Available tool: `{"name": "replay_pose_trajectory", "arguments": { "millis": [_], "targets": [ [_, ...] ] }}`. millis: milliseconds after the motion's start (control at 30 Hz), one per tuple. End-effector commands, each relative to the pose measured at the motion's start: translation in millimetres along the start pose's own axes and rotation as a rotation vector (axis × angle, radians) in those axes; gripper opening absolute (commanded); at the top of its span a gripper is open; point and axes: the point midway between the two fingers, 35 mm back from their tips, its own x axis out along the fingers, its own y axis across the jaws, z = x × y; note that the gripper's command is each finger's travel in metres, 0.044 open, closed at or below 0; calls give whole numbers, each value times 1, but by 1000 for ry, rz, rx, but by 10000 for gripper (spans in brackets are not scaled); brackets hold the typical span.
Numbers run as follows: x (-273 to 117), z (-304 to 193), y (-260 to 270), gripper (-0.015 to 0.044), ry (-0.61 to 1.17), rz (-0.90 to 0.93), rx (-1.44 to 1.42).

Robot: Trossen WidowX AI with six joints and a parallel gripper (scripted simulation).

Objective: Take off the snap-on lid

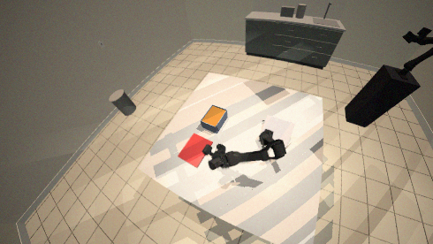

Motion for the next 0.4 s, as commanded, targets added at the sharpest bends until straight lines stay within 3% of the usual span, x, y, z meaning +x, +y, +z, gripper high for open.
{"name": "replay_pose_trajectory", "arguments": {
  "millis": [0,367],
  "targets": [
    [-7,1,-5,440,-2,2,3],
    [-19,0,0,440,-2,2,3]
  ]
}}
